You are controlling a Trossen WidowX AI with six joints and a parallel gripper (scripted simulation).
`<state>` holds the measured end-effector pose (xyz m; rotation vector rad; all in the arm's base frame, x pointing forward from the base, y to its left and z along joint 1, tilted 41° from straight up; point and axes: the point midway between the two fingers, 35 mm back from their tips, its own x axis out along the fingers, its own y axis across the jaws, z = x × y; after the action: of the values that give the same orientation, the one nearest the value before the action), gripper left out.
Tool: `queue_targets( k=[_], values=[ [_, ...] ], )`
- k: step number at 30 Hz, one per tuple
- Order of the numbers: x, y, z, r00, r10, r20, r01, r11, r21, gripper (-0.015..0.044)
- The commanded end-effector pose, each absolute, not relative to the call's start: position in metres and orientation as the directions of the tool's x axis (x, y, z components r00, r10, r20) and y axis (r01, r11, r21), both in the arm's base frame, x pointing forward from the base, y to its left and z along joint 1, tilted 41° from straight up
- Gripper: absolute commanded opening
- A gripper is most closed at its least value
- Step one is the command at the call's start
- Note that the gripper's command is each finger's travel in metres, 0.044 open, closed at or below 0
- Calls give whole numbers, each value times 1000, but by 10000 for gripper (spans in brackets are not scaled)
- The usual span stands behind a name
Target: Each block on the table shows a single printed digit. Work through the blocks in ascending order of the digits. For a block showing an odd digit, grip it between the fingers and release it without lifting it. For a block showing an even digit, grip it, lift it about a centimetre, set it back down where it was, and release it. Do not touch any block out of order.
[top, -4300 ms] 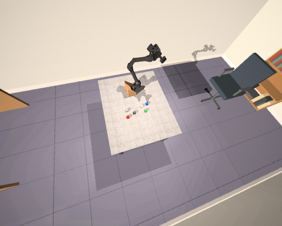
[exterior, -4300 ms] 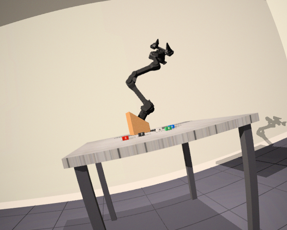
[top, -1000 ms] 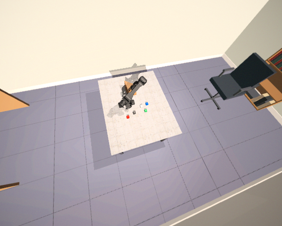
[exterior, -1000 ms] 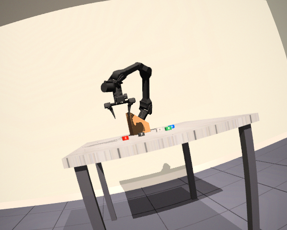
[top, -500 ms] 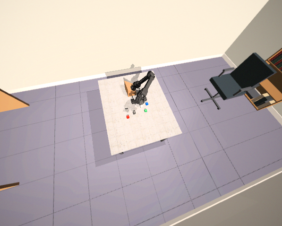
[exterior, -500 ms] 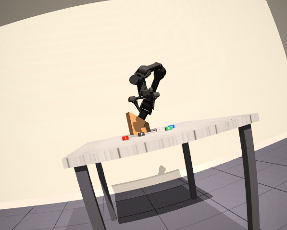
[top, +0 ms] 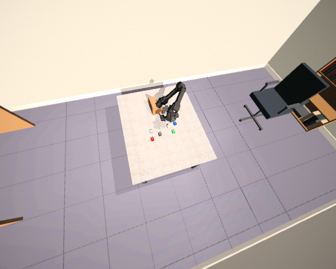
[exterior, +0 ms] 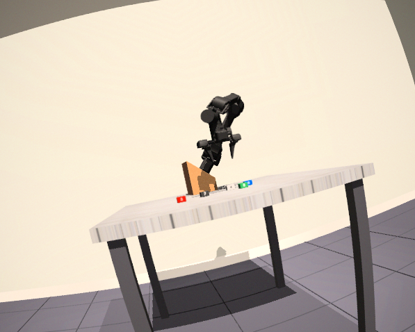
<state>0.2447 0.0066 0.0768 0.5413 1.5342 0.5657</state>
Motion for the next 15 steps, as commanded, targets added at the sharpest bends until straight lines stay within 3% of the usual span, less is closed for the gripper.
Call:
queue_targets(
  k=[1,12,15],
  values=[
    [243,9,79,-35,651,-758,0,759,651,400],
    [244,11,80,-35,651,-759,0,759,651,400],
    [248,38,104,-34,647,-762,1,762,647,400]
  ],
)
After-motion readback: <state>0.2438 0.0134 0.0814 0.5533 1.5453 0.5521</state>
